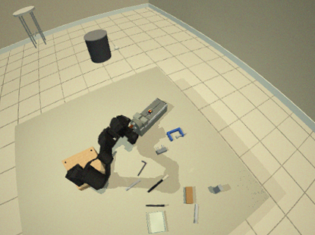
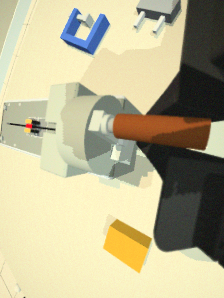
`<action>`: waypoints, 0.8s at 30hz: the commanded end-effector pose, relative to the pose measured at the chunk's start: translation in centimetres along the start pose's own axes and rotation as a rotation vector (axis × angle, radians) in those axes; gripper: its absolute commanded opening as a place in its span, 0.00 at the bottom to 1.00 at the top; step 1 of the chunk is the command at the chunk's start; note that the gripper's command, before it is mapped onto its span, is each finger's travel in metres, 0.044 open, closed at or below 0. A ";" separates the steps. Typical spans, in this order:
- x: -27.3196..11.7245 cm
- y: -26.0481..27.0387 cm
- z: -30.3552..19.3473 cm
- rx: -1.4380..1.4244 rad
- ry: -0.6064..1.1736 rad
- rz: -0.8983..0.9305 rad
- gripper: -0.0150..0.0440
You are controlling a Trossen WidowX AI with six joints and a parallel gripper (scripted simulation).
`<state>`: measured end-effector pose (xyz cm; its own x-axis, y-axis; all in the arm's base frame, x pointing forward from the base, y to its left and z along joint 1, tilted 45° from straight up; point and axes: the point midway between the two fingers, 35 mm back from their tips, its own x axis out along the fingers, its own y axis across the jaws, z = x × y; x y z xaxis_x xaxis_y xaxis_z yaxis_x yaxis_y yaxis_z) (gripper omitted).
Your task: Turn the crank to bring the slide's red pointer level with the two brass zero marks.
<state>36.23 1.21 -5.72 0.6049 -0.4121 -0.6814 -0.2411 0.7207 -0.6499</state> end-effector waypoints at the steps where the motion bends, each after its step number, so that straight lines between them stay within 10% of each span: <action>1: 0.0 -0.3 0.0 0.000 0.003 -0.014 0.25; 12: 0.0 0.0 0.0 0.000 0.000 0.000 0.25; 24: 0.0 0.0 0.0 0.000 0.000 0.000 0.79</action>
<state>36.23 1.20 -5.72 0.6046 -0.4121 -0.6816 -0.2412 0.7209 -0.6497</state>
